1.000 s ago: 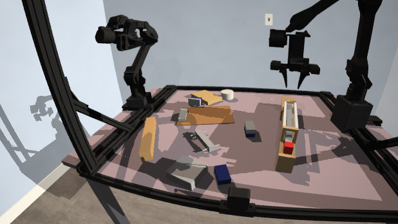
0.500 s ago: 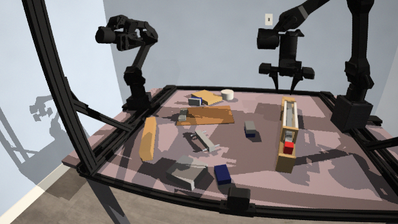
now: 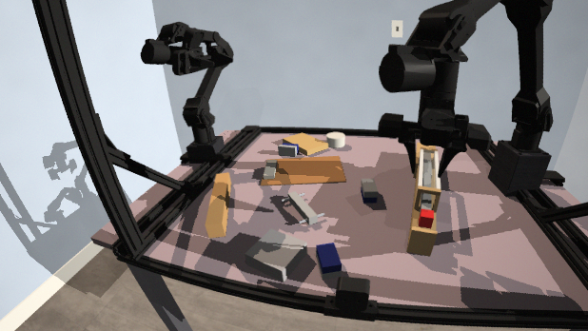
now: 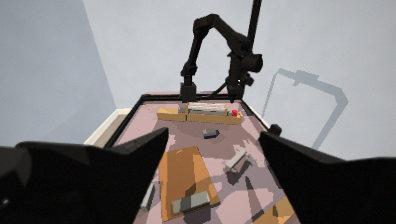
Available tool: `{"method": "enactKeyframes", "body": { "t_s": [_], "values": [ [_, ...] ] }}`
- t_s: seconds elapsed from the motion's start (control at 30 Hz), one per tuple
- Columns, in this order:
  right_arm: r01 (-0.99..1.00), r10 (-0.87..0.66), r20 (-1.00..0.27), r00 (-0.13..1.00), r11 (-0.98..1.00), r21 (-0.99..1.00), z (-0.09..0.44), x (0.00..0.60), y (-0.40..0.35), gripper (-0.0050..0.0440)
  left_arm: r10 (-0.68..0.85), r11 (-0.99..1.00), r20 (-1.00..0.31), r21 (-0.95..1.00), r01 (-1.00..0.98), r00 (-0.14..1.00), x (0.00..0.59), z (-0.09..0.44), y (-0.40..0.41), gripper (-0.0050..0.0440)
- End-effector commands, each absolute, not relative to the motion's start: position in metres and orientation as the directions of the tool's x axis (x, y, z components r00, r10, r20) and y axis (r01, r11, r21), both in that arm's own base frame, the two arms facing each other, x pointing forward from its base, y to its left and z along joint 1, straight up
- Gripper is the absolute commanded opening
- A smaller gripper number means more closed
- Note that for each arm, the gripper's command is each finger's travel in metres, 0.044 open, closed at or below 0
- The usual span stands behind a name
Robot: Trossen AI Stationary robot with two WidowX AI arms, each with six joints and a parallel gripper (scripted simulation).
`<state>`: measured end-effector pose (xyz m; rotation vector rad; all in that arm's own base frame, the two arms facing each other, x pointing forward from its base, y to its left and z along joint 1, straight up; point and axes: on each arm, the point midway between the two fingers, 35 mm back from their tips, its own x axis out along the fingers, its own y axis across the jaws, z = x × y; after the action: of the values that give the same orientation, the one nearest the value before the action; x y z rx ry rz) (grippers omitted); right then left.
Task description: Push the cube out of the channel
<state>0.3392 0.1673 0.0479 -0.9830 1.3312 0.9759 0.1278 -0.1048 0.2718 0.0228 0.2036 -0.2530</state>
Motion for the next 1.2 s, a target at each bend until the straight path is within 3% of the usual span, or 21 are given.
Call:
{"method": "enactKeyframes", "body": {
  "t_s": [0.0, 1.17],
  "values": [
    [-0.951, -0.001, -1.0, 0.0, 0.309, 0.0, 0.044, 0.337, 0.194, 0.022, -0.247, 0.968, -0.202, -0.005, 0.251, 0.948, 0.128, 0.272, -0.105, 0.04],
    [-0.951, 0.0, -1.0, 0.0, 0.309, 0.0, 0.008, 0.336, 0.206, 0.022, -0.247, 0.968, -0.202, -0.005, 0.251, 0.948, 0.128, 0.272, -0.105, 0.04]
  ]
}}
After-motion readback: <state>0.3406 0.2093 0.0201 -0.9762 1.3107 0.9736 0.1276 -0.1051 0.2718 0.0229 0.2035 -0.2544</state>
